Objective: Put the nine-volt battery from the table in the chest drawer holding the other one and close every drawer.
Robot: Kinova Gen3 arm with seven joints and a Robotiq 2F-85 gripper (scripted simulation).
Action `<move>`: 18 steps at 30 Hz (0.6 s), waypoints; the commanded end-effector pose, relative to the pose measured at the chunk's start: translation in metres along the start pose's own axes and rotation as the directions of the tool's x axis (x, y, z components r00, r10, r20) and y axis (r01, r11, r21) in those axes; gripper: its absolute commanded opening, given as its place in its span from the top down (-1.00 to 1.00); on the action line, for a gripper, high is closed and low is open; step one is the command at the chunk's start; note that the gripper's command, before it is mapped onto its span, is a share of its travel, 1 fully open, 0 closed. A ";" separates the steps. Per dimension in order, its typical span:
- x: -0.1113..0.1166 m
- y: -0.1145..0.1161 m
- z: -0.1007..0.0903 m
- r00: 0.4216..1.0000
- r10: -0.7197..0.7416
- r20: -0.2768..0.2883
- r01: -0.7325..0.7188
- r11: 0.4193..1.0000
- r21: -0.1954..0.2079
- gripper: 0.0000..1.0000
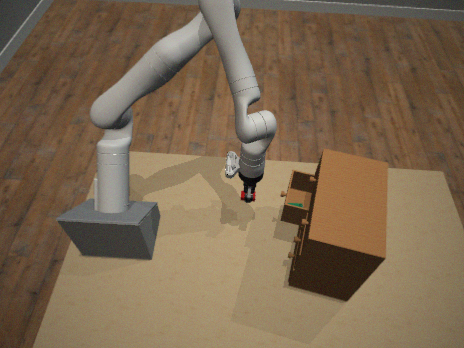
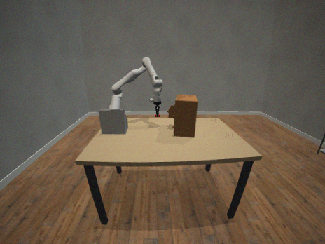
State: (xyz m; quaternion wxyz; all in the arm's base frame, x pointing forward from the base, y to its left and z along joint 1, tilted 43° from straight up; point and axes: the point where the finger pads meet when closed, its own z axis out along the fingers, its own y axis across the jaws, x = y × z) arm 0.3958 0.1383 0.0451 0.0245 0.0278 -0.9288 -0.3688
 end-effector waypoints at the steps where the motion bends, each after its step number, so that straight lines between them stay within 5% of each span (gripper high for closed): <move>1: -0.001 0.004 0.000 1.000 -0.006 0.000 0.006 1.000 0.003 0.55; 18: -0.006 0.023 0.000 0.994 0.110 0.001 -0.110 0.994 0.003 0.55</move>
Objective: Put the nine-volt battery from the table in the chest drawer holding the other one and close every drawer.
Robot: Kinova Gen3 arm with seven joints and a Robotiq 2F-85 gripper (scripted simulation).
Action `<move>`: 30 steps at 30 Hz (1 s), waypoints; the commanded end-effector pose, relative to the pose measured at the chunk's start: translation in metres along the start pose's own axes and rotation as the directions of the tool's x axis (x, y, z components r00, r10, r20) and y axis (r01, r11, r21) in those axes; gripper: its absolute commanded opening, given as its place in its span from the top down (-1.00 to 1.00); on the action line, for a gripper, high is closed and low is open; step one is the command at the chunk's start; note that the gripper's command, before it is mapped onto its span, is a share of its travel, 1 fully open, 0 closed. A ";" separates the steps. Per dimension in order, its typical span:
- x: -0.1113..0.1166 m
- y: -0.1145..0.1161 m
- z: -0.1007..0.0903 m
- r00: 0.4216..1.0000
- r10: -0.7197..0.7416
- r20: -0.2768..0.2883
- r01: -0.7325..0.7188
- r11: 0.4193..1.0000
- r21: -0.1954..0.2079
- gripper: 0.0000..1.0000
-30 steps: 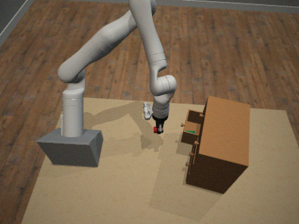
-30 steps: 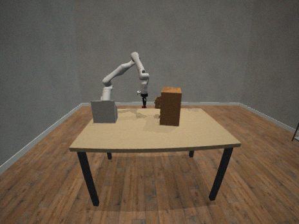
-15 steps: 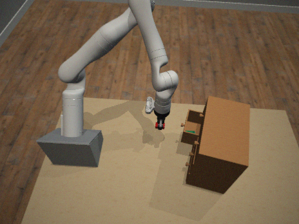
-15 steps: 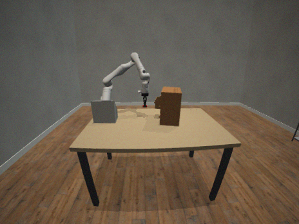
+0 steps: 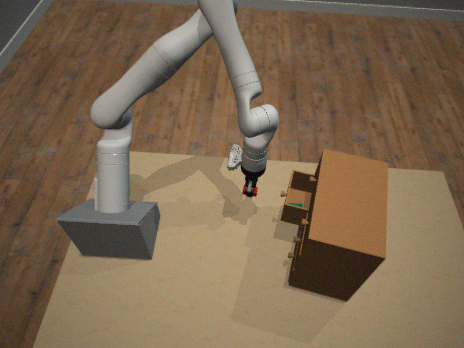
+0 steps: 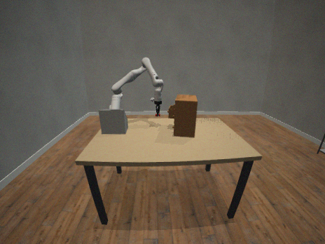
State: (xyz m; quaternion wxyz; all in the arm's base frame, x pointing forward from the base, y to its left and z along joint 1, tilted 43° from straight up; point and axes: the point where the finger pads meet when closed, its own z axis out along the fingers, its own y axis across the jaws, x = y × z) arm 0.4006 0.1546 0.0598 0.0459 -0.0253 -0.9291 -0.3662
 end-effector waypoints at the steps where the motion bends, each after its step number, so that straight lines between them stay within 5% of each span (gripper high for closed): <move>1: -0.001 0.003 -0.001 1.000 0.002 0.001 -0.002 1.000 0.001 0.55; 30: -0.002 0.015 -0.001 0.997 0.073 0.001 -0.073 0.997 0.001 0.55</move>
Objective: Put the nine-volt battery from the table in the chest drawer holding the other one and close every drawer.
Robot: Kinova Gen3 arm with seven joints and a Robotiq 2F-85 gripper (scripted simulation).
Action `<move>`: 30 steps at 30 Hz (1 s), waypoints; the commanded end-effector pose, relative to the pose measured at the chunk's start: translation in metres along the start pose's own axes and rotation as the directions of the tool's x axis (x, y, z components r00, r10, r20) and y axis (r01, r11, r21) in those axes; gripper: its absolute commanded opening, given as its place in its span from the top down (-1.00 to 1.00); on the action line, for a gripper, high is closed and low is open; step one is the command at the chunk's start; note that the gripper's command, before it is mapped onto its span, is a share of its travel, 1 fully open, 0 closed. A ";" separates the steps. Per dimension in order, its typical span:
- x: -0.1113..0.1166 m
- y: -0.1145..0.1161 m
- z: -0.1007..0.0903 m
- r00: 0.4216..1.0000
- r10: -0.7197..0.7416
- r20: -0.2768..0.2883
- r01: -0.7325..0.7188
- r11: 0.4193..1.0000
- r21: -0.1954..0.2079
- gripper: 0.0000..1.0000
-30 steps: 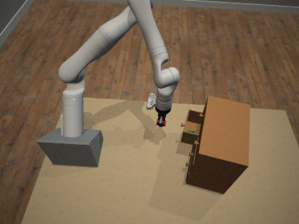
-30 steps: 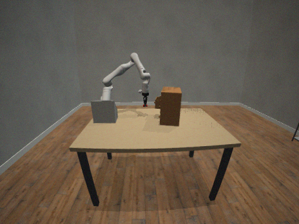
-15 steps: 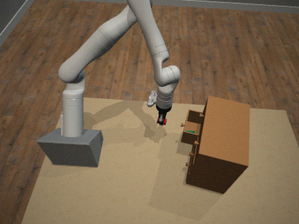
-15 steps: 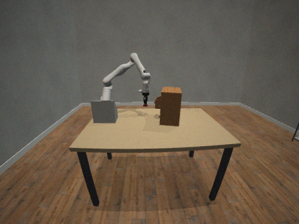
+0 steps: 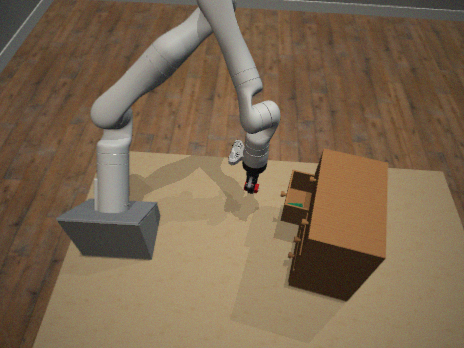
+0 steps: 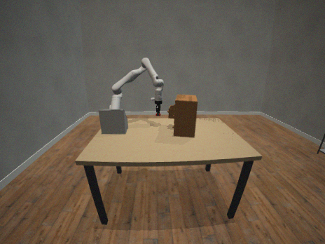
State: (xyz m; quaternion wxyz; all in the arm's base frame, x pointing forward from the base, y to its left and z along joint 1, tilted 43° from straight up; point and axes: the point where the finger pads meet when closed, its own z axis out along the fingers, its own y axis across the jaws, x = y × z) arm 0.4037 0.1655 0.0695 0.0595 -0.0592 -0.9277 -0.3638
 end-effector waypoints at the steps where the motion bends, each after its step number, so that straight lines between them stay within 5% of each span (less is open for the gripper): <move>1: -0.001 0.000 -0.001 1.000 0.000 0.002 0.000 1.000 0.000 0.55; 21: -0.001 0.000 -0.010 1.000 0.001 0.002 -0.001 1.000 0.000 0.55; 30: 0.000 0.000 -0.044 1.000 0.001 0.002 -0.001 1.000 0.000 0.55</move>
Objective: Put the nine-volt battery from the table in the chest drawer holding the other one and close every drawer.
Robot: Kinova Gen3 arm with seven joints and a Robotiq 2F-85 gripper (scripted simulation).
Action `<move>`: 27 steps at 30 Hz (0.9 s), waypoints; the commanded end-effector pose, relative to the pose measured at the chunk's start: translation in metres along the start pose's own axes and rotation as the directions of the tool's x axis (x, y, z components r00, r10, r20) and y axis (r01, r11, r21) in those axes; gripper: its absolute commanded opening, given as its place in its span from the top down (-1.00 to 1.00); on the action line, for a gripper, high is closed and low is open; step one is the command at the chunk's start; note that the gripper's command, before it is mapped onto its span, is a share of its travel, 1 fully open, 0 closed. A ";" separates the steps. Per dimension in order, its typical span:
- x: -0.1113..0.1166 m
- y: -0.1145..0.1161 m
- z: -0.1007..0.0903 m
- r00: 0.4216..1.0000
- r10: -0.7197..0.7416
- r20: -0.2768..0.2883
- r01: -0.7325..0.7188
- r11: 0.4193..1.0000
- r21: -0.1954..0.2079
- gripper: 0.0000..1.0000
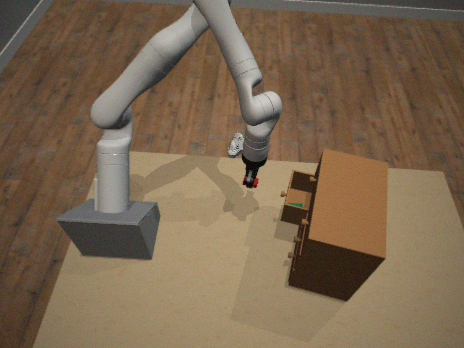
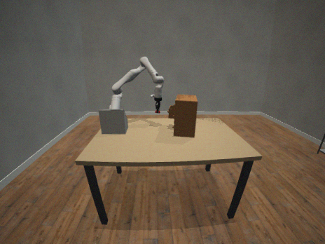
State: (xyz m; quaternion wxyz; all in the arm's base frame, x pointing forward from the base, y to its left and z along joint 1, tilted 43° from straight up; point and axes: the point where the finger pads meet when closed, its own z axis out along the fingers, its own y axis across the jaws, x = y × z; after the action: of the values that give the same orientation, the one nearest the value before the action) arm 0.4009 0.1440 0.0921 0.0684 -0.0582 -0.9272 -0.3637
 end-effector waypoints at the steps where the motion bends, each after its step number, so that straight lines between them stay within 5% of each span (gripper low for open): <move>1: -0.005 0.001 -0.018 1.000 -0.004 0.019 0.004 1.000 -0.001 0.55; 18: -0.004 0.001 -0.085 1.000 -0.004 0.019 0.004 1.000 -0.001 0.55; 27: -0.003 0.001 -0.099 1.000 -0.004 0.019 0.004 1.000 -0.001 0.55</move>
State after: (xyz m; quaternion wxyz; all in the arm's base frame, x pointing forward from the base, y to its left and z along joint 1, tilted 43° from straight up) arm 0.4112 0.0798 0.1618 0.0618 -0.0591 -0.9275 -0.3639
